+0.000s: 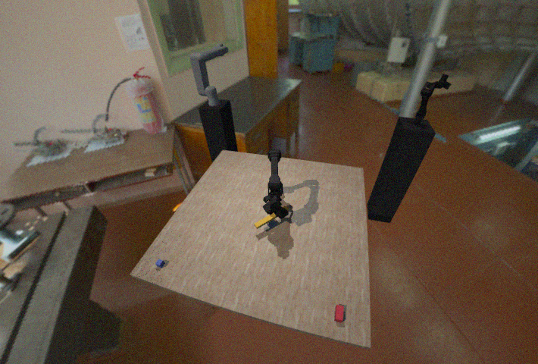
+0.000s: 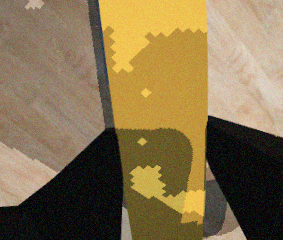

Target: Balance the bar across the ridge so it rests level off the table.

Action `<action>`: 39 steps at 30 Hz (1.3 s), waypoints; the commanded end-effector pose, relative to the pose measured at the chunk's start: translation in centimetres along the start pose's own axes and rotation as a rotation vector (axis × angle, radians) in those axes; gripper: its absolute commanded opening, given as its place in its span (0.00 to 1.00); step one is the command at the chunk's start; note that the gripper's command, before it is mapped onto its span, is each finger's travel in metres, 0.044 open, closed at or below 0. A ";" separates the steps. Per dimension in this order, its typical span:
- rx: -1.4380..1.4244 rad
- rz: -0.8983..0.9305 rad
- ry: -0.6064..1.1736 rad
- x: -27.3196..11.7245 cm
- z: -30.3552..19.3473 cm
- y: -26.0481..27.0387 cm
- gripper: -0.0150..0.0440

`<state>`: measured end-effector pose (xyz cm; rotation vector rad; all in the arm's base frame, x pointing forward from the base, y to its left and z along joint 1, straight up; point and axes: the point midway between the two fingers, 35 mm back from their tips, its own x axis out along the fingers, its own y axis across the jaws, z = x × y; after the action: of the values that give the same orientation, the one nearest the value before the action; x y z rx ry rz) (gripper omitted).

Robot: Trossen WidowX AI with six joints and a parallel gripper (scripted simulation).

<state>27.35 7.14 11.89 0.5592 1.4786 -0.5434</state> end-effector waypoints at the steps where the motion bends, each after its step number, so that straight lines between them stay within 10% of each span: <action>1: 0.003 0.003 0.002 0.0 0.0 0.0 0.25; 39: 0.003 0.003 0.002 0.4 0.0 0.0 0.25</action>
<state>27.37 7.13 11.57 0.5596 1.4786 -0.5437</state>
